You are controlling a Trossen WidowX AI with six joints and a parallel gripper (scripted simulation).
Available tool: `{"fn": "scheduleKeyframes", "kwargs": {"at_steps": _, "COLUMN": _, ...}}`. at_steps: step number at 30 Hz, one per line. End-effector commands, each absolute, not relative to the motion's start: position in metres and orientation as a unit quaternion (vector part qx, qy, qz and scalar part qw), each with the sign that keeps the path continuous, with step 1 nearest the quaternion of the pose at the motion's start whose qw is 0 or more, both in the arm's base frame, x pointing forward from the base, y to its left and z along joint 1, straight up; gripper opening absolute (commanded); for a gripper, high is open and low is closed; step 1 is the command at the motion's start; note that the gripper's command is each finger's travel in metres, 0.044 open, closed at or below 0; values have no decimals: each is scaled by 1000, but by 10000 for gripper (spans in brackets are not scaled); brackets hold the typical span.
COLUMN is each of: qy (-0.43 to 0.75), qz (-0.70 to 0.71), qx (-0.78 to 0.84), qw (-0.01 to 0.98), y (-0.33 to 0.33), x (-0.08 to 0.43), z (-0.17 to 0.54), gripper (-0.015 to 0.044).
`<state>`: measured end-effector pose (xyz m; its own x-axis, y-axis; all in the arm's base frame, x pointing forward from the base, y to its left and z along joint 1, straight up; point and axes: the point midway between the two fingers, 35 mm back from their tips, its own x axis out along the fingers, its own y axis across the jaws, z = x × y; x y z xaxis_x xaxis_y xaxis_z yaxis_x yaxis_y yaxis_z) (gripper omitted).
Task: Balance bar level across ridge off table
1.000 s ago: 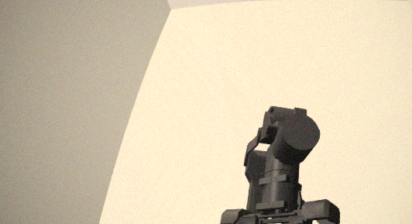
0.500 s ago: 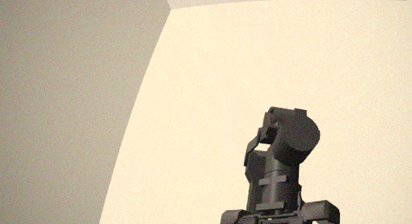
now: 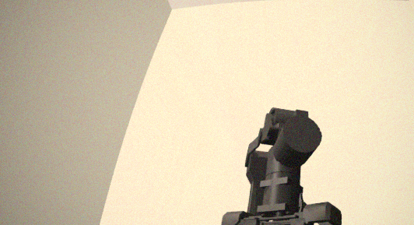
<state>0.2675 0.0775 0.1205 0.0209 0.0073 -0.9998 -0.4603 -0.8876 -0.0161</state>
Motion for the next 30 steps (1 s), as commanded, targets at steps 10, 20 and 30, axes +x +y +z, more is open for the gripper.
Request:
{"fn": "scheduleKeyframes", "kwargs": {"at_steps": 10, "qy": 164, "qz": 680, "qx": -694, "qw": 172, "y": 78, "x": 268, "z": 119, "gripper": 0}}
{"fn": "scheduleKeyframes", "kwargs": {"at_steps": 20, "qy": 164, "qz": 680, "qx": -694, "qw": 172, "y": 78, "x": 268, "z": 118, "gripper": 0}}
{"fn": "scheduleKeyframes", "kwargs": {"at_steps": 30, "qy": 164, "qz": 680, "qx": -694, "qw": 172, "y": 78, "x": 268, "z": 117, "gripper": 0}}
